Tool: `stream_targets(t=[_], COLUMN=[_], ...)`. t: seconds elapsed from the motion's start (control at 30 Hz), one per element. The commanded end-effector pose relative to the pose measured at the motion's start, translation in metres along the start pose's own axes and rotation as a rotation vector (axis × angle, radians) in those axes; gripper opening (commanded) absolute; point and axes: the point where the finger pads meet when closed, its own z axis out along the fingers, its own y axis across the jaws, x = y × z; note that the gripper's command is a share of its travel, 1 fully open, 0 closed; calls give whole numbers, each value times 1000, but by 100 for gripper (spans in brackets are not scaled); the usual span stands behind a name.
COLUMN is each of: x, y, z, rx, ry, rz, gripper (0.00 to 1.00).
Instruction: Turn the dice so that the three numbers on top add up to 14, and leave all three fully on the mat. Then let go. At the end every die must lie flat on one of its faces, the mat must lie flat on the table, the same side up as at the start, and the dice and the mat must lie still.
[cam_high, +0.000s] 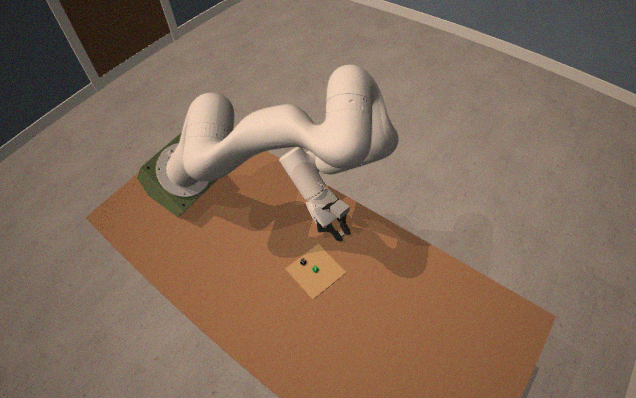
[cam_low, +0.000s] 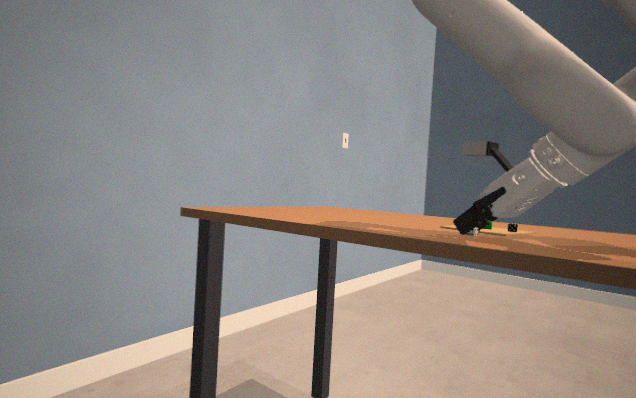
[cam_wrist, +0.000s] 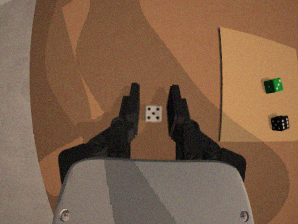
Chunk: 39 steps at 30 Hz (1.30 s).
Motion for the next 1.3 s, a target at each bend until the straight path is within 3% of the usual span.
stream_targets(t=[0.0,0.4,0.97,1.27], x=[0,0,0,2], y=[0,0,0,3], z=[0,-2,-47,-48], rx=[0,0,0,-19], ry=[1,1,1,-7], rz=[0,0,0,-11], gripper=[31,31,31,31])
